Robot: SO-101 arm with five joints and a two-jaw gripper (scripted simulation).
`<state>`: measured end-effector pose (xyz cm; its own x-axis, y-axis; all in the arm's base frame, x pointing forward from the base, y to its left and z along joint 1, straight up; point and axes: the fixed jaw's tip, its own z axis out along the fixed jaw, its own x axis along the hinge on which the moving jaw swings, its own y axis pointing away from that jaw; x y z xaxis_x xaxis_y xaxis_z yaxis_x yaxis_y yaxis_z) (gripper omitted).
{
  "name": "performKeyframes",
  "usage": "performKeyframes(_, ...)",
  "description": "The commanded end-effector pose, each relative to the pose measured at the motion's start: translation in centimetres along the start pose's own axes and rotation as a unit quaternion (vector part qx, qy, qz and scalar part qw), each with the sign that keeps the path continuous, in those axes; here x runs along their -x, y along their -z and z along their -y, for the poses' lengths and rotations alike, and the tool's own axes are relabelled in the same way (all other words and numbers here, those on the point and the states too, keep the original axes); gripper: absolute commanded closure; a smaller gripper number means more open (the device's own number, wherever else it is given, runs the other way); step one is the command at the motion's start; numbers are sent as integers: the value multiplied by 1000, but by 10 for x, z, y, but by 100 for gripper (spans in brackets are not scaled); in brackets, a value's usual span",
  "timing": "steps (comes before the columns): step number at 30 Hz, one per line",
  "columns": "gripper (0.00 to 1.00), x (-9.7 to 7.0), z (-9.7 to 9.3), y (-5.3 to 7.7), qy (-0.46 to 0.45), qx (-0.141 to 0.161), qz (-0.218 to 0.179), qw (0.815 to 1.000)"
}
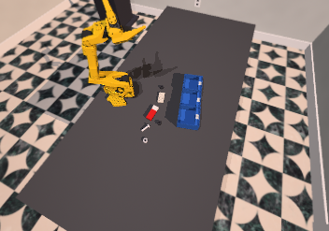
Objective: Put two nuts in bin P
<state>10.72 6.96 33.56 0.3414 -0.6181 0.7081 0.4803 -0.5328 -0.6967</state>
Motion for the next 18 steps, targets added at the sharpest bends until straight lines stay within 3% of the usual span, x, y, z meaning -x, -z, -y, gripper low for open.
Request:
performKeyframes(1, 0, 5, -6, -6, -16, 18, 11, 1000)
performKeyframes(12, 0, 25, -29, -31, -67, 83, 58, 993)
performKeyframes(15, 0, 26, -29, -27, -63, 81, 62, 993)
performKeyframes(18, 0, 31, -35, -31, -76, 98, 71, 990)
